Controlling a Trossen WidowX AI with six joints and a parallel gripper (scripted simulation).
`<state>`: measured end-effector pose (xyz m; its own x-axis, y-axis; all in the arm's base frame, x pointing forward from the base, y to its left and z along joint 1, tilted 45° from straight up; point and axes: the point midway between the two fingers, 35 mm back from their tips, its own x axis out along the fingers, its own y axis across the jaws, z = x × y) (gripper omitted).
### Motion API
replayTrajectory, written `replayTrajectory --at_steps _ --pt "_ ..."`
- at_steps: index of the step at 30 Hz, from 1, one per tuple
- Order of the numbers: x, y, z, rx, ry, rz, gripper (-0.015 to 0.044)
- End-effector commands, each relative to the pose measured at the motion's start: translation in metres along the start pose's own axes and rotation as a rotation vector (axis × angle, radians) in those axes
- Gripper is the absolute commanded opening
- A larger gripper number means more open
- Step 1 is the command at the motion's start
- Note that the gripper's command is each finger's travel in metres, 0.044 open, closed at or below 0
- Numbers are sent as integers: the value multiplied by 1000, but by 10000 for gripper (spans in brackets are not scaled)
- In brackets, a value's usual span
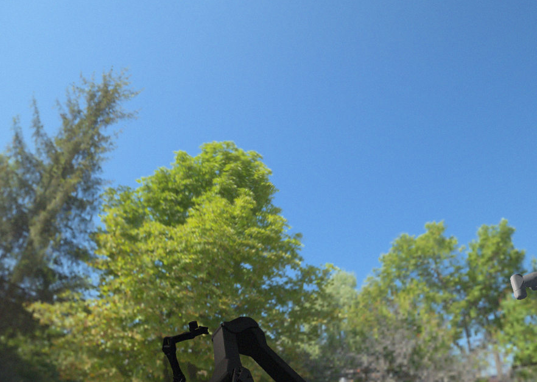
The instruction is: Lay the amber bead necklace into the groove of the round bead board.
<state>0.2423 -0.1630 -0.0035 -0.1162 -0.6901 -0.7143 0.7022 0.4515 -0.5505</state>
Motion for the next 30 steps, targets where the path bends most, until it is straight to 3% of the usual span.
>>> replayTrajectory --at_steps 1,16,30 --pt "-6 1 0 -549 1 -2 120" --pt "-22 6 -3 -2010 3 -2 120" --pt "-23 6 -3 -2059 3 -2 120"
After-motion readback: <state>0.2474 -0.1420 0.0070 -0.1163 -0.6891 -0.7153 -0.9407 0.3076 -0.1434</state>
